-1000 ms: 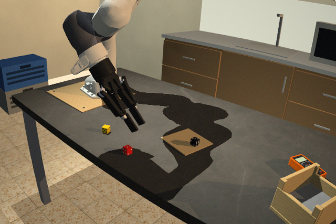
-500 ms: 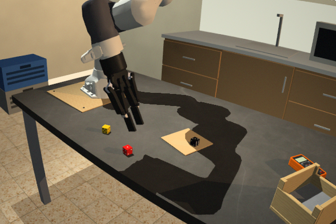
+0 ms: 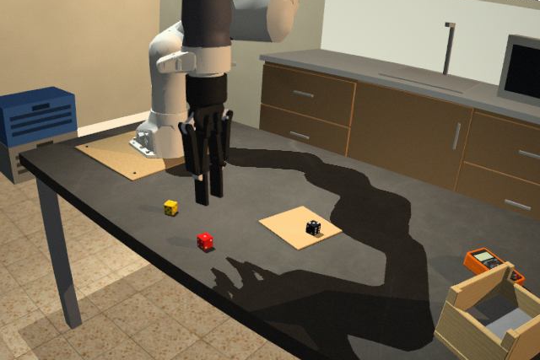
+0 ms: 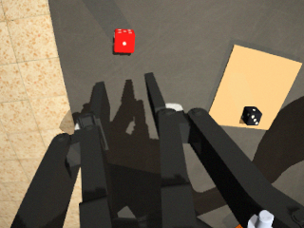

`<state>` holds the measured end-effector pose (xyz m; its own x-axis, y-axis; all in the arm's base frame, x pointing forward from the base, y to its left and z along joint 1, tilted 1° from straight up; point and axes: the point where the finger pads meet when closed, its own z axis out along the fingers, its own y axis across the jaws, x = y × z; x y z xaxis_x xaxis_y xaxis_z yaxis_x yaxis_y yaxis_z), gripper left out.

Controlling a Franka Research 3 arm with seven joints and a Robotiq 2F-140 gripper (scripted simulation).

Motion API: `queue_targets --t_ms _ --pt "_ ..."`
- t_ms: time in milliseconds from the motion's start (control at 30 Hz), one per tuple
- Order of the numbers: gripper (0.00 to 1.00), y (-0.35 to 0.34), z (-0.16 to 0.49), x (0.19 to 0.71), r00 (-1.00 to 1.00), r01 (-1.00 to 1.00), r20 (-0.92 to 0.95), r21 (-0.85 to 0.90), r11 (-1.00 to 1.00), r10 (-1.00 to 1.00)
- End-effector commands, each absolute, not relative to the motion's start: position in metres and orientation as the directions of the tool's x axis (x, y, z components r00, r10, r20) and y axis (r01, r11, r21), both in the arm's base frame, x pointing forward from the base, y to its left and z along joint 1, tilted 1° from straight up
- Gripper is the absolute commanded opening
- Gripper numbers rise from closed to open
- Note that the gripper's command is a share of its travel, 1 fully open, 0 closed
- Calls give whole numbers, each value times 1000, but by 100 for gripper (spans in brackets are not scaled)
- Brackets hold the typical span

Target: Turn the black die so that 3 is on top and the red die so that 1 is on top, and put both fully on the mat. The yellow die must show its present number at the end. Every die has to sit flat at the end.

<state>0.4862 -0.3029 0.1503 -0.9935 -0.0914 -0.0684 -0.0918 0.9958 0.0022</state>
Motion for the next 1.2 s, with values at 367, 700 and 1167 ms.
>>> queue_targets --t_ms 367,700,1167 --pt "100 -301 153 482 -999 42 -8 5 999 42" --pt "100 -304 147 476 -987 -161 1 11 987 -161" --pt "100 -306 140 470 -925 -379 6 20 925 -379"
